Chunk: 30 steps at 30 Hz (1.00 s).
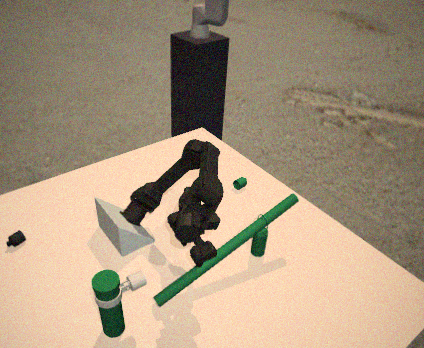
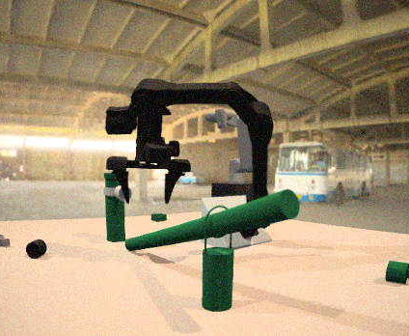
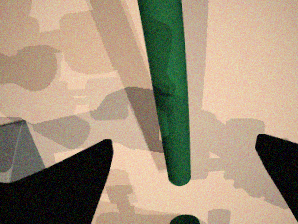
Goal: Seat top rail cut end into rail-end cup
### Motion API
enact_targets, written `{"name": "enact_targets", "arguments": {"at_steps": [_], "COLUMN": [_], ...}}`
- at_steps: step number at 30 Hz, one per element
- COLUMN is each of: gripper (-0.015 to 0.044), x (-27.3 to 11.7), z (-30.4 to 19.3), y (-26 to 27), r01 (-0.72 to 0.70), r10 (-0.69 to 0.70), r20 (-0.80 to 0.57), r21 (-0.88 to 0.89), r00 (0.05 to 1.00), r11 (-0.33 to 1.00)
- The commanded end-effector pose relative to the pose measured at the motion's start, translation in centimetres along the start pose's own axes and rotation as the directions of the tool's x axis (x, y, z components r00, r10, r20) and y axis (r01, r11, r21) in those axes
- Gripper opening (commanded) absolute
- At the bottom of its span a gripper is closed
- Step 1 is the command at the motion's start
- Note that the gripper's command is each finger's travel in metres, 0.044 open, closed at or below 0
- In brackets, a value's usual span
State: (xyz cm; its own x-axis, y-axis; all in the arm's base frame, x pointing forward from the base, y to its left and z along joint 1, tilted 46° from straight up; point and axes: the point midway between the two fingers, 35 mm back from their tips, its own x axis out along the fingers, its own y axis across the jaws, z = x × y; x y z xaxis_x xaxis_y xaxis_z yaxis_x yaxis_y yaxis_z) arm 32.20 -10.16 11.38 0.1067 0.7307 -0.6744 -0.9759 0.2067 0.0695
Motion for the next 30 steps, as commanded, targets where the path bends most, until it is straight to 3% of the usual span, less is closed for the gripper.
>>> {"name": "enact_targets", "arguments": {"at_steps": [1, 6, 30], "gripper": [0.044, 0.044, 0.044], "x": [0.7, 3.6, 6.9], "z": [-0.1, -0.1, -0.2], "y": [0.0, 0.0, 0.0], "r01": [-0.012, -0.03, -0.028], "r10": [0.011, 0.026, 0.024], "r20": [-0.009, -0.037, -0.037], "r21": [-0.033, -0.112, -0.112], "r00": [1.0, 0.999, 0.999], "r11": [0.999, 0.993, 0.993]}}
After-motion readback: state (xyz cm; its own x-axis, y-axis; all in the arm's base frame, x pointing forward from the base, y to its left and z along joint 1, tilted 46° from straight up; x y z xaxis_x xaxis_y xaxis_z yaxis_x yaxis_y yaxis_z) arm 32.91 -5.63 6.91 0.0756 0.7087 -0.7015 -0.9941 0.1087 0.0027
